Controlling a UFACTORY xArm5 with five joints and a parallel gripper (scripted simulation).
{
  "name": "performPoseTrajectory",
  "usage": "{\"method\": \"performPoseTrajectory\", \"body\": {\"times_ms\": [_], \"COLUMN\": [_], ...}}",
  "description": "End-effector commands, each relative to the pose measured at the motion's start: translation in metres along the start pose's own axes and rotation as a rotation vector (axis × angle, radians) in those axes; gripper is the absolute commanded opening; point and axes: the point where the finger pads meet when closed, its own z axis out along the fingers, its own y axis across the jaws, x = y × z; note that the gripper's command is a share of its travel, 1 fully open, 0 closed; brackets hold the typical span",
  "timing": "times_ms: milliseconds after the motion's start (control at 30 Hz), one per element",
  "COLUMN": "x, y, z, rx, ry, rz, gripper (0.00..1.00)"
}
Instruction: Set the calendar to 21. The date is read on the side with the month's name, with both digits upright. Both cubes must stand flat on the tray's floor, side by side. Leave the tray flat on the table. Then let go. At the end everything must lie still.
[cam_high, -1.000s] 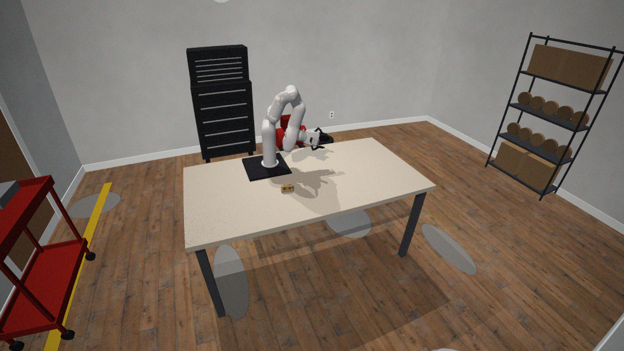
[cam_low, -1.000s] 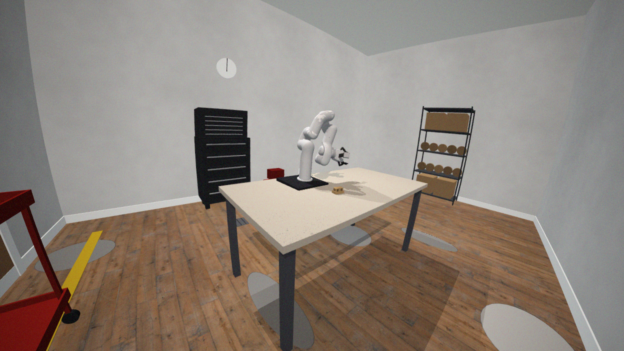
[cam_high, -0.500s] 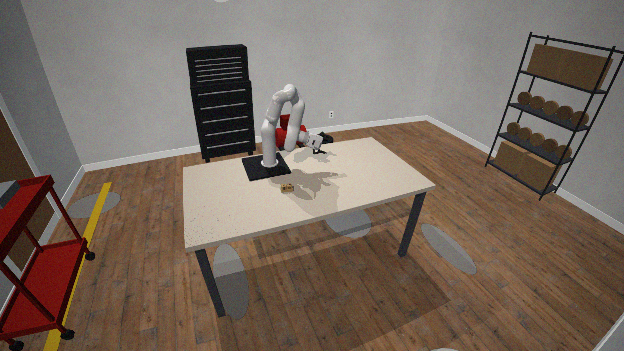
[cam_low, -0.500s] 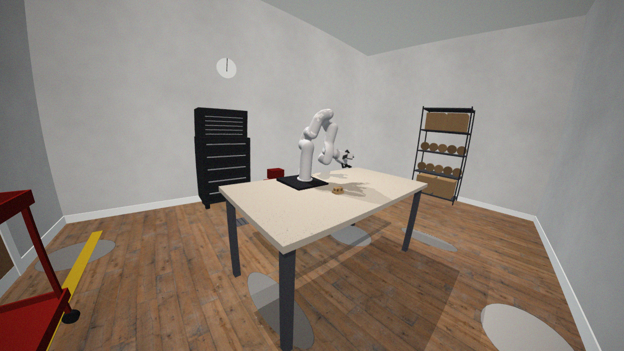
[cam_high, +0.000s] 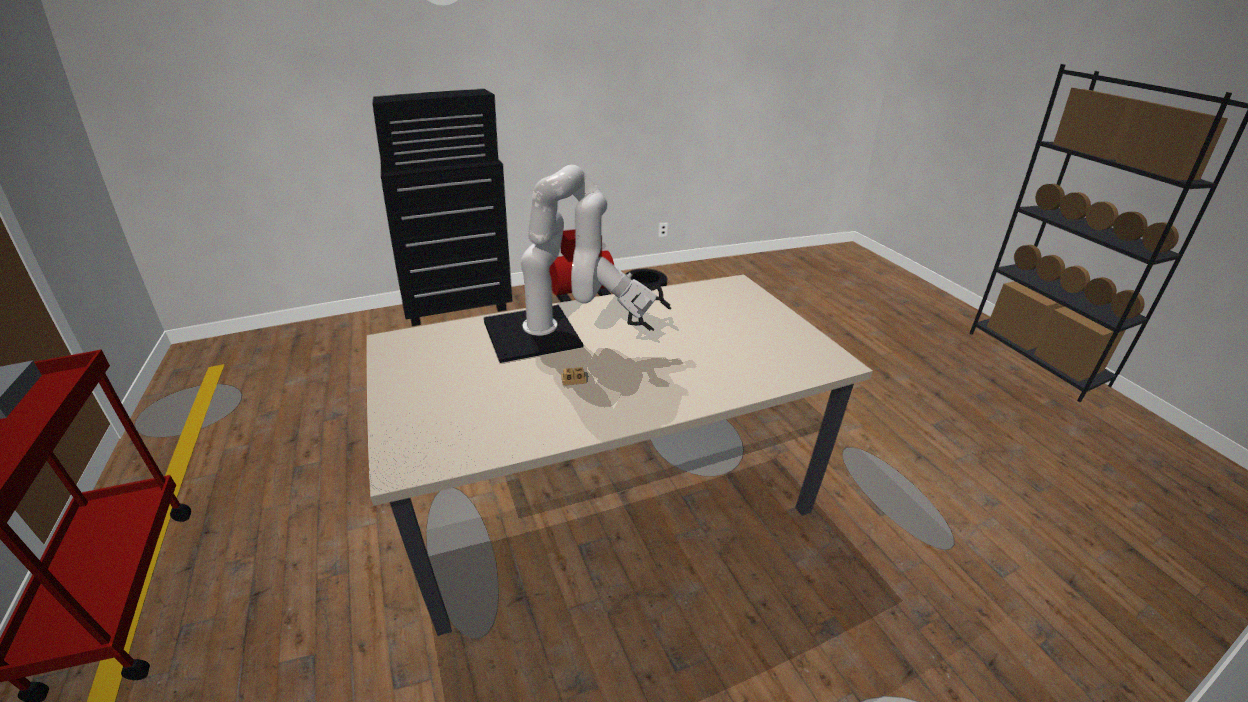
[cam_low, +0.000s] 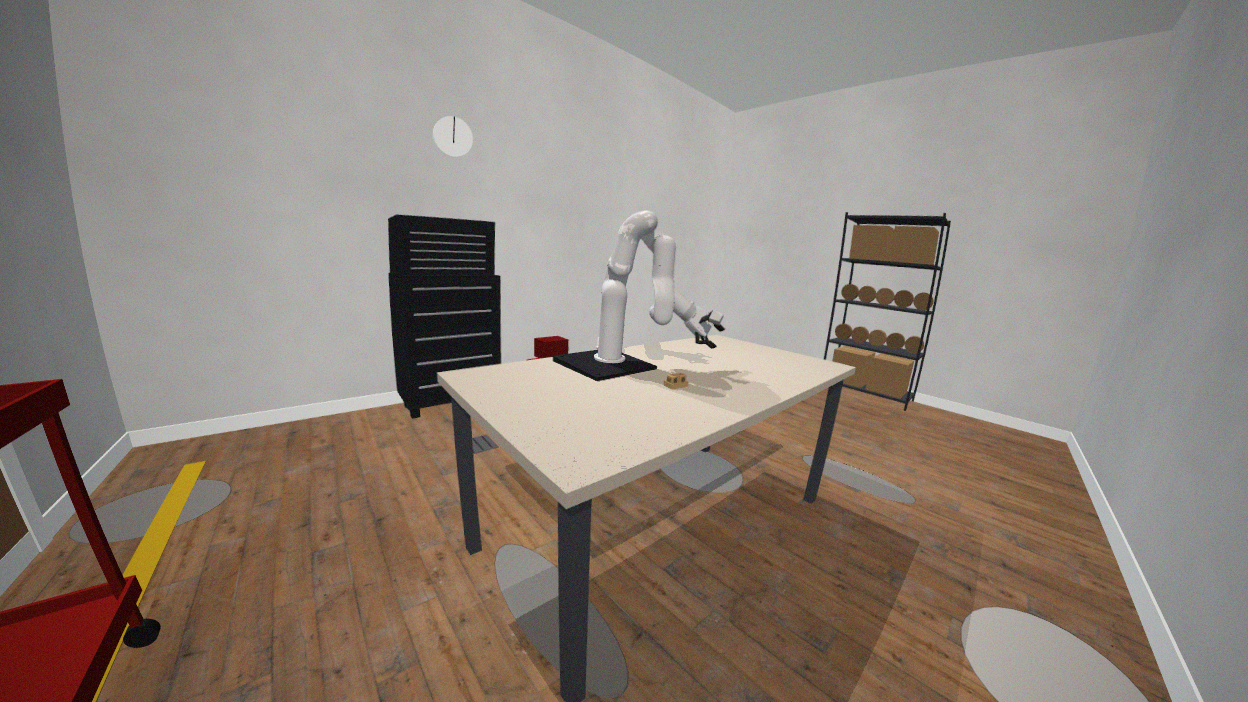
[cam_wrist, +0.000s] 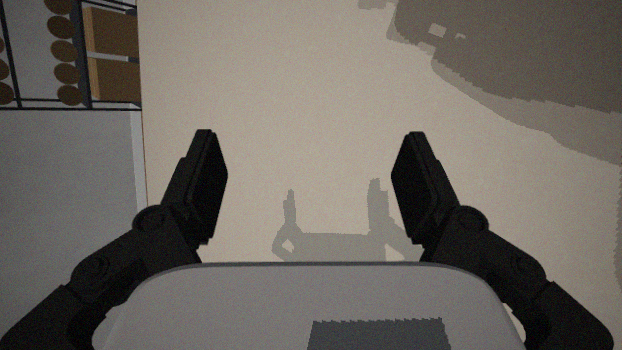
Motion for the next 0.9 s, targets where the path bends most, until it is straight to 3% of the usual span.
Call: {"method": "performPoseTrajectory", "body": {"times_ms": [0, 67, 133, 200, 233, 267, 300, 333, 367, 433, 467, 500, 533, 633, 700, 767, 800, 833, 867], "x": [0.025, 0.025, 0.052, 0.052, 0.065, 0.065, 0.078, 0.078, 0.09, 0.09, 0.101, 0.101, 0.111, 0.111, 0.129, 0.129, 0.137, 0.137, 0.143], "y": [0.02, 0.02, 0.045, 0.045, 0.059, 0.059, 0.073, 0.073, 0.086, 0.086, 0.1, 0.1, 0.113, 0.113, 0.139, 0.139, 0.151, 0.151, 0.162], "z": [0.01, 0.01, 0.011, 0.011, 0.009, 0.009, 0.006, 0.006, 0.001, 0.001, -0.005, -0.005, -0.013, -0.013, -0.031, -0.031, -0.042, -0.042, -0.054], "rx": [-0.104, -0.104, -0.209, -0.209, -0.261, -0.261, -0.312, -0.312, -0.362, -0.362, -0.41, -0.41, -0.456, -0.456, -0.541, -0.541, -0.58, -0.58, -0.615], "ry": [-0.003, -0.003, -0.009, -0.009, -0.016, -0.016, -0.025, -0.025, -0.038, -0.038, -0.053, -0.053, -0.07, -0.07, -0.111, -0.111, -0.133, -0.133, -0.157], "rz": [-0.021, -0.021, -0.035, -0.035, -0.039, -0.039, -0.042, -0.042, -0.043, -0.043, -0.043, -0.043, -0.041, -0.041, -0.032, -0.032, -0.025, -0.025, -0.017], "gripper": [1.0, 1.0, 1.0, 1.0, 1.0, 1.0, 1.0, 1.0, 1.0, 1.0, 1.0, 1.0, 1.0, 1.0, 1.0, 1.0, 1.0, 1.0, 1.0]}}
